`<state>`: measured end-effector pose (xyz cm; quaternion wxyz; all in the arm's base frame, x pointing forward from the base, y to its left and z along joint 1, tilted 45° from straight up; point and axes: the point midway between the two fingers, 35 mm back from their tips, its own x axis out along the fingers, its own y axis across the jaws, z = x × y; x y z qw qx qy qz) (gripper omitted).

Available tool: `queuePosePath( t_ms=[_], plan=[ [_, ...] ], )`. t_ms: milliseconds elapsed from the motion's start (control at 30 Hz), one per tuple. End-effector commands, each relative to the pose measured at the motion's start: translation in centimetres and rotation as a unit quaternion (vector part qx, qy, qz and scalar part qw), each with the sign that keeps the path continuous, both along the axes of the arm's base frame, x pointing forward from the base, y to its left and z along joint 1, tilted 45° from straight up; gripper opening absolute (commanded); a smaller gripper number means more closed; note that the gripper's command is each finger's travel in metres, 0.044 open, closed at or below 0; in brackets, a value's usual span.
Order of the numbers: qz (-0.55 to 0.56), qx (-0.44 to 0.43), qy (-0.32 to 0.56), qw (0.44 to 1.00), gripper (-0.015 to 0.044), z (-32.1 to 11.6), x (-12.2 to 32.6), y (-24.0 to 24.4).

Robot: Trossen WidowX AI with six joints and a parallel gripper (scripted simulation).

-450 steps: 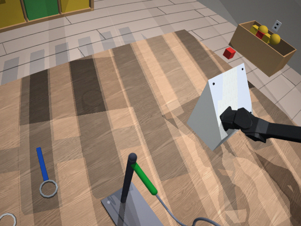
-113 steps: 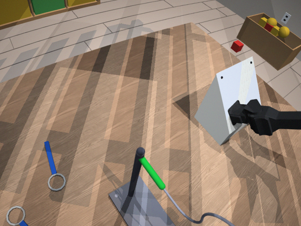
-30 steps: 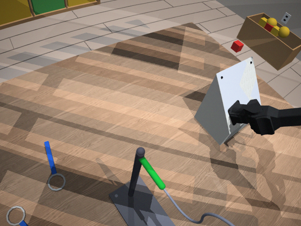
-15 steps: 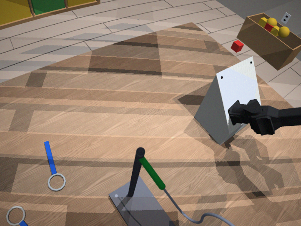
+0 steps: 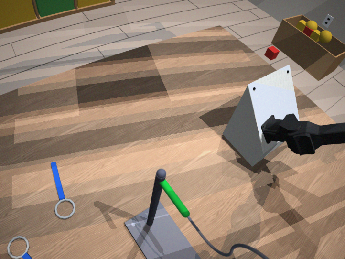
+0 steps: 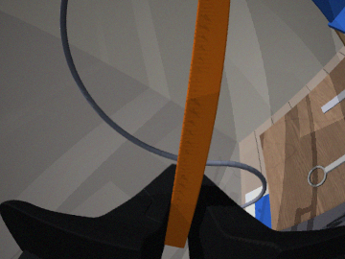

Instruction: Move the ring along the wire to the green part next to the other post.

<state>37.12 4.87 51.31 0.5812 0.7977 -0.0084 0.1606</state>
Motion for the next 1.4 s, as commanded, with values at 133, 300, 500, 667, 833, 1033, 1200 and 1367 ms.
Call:
queuePosePath(
  t_ms=[133,300,500,667,833,1033,1200,1367],
  plan=[
    [-0.002,0.048,-0.009,0.999,-0.015,0.4,-0.1,-0.3],
    [0.004,0.071,-0.016,0.997,-0.015,0.5,-0.3,-0.4],
    [0.037,0.109,-0.038,0.993,-0.015,0.5,-1.2,-0.7],
    [0.039,0.14,-0.046,0.988,-0.015,0.7,-1.2,-0.9],
    [0.039,0.17,-0.053,0.983,-0.015,0.9,-1.3,-1.0],
    [0.039,0.206,-0.062,0.976,-0.015,1.1,-1.3,-1.2],
    [0.039,0.236,-0.069,0.969,-0.015,1.3,-1.4,-1.3],
    [0.039,0.265,-0.076,0.96,-0.015,1.4,-1.4,-1.5]
  ],
)
